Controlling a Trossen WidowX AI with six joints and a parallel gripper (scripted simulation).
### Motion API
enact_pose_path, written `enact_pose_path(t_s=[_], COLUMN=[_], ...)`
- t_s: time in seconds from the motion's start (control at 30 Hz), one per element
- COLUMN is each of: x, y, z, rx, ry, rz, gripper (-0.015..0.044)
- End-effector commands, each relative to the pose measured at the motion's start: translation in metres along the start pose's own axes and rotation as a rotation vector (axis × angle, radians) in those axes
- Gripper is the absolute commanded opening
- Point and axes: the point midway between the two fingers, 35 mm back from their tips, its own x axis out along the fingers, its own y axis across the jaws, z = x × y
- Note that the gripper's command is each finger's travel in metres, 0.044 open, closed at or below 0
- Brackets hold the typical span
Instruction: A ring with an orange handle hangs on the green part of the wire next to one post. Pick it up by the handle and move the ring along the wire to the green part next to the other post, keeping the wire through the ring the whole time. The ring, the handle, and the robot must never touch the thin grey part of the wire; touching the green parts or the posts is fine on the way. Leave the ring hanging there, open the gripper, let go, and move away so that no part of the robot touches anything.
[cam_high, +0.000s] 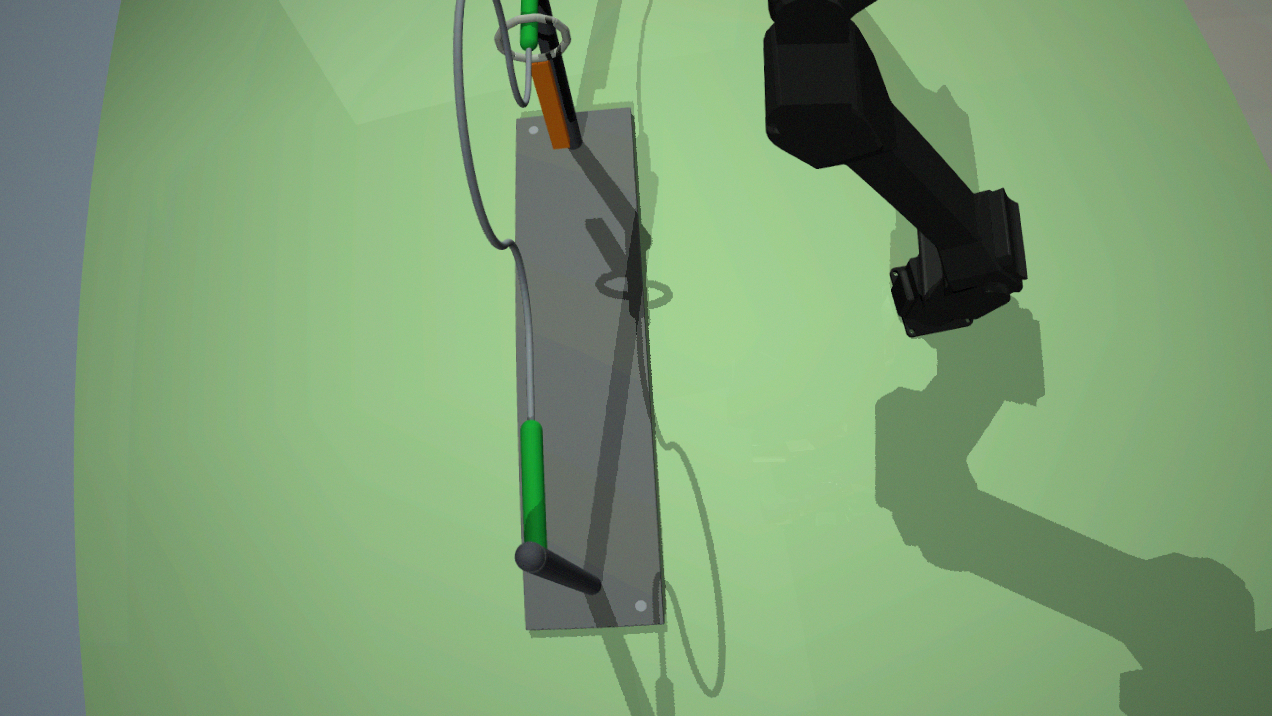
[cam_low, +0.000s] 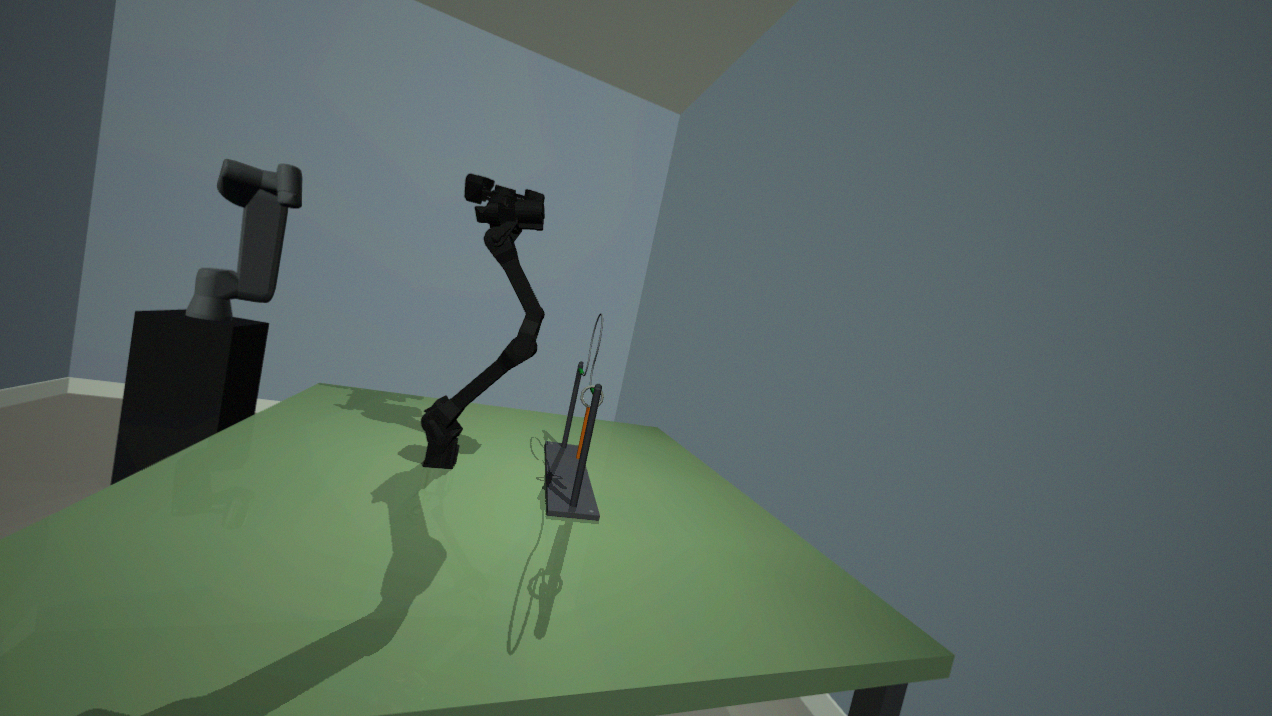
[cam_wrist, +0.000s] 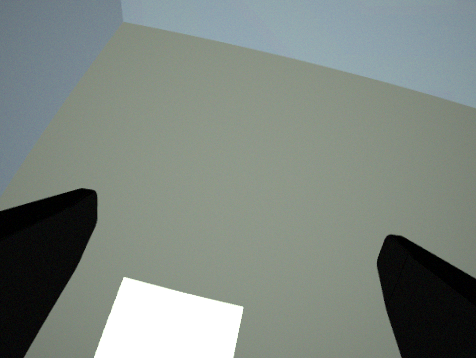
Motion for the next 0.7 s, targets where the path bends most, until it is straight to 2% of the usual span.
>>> enact_pose_path(t_s=[0.0, 0.27, 0.67], x=[0.000, -0.002, 0.013], y=[0.000, -0.020, -0.058], z=[0.000, 0.005, 0.045], rx=[-0.004, -0.282, -0.849], ry=[0.001, 0.039, 0.036], rz=[0.001, 0.066, 0.145], gripper=[0.0374, 0.0164, 0.0160])
